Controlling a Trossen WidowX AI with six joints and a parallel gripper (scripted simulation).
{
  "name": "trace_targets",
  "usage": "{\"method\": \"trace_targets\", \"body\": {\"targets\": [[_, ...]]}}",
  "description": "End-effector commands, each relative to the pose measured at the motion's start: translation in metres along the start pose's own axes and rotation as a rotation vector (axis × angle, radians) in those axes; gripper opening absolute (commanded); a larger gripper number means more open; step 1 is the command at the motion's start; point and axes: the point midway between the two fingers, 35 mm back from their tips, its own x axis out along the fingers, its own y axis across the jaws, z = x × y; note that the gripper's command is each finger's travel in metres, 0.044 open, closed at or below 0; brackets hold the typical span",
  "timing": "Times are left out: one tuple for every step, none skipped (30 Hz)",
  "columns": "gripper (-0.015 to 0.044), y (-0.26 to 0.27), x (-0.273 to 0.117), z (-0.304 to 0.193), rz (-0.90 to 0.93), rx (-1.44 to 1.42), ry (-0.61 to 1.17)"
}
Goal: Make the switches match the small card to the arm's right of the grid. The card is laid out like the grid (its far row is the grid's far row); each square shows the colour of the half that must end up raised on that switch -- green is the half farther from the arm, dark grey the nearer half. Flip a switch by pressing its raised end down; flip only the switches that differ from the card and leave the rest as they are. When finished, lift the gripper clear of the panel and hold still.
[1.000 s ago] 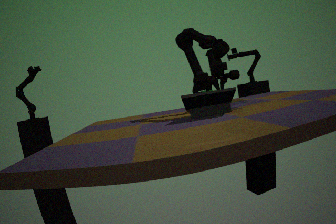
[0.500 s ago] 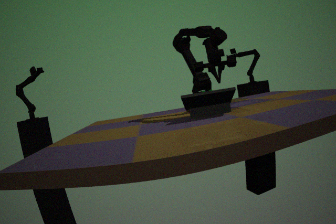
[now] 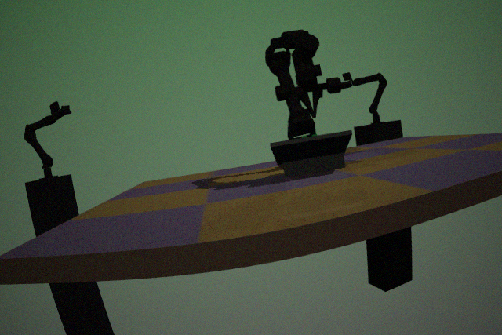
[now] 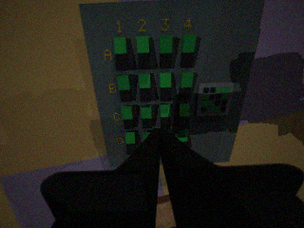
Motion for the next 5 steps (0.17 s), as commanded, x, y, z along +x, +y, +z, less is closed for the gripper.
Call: {"method": "trace_targets", "body": {"targets": [[0.0000,-0.0009,-0.0004,0.0025,0.004,-0.005,0.003],[0.0000,-0.0009,-0.0004,0.0025,0.004,-0.005,0.003],[0.0000,-0.0009,-0.0004,0.0025,0.004,-0.005,0.003],[0.0000,-0.0009,-0.0004,0.0025,0.004,-0.005,0.003],[0.0000,-0.0009,-0.0004,0.0025,0.004,-0.005,0.003]]}}
